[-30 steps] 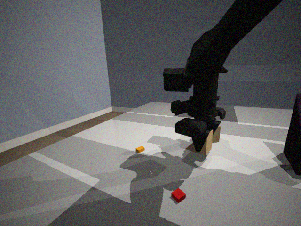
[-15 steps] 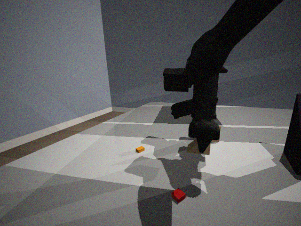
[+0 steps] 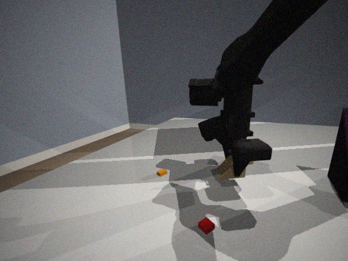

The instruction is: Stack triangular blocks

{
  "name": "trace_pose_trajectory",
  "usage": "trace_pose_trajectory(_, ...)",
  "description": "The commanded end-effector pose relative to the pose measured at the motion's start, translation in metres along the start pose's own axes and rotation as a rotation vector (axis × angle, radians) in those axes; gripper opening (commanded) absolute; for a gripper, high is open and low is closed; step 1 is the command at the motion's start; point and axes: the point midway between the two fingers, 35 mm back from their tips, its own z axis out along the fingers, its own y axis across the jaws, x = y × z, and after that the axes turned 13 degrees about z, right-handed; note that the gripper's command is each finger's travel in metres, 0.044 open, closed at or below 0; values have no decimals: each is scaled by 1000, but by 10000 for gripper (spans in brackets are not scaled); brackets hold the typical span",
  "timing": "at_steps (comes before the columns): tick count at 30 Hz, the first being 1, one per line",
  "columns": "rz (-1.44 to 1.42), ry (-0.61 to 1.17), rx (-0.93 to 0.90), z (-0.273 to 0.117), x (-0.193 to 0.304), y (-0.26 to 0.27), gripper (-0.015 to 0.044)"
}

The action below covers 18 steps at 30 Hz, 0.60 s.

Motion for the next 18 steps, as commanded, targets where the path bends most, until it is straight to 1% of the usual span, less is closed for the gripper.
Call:
trace_pose_trajectory(1, -108, -2, -3, 0, 0, 0, 0)
trace_pose_trajectory(14, -501, -4, -5, 0, 0, 1, 0)
trace_pose_trajectory(18, -576, -4, -5, 0, 0, 1, 0)
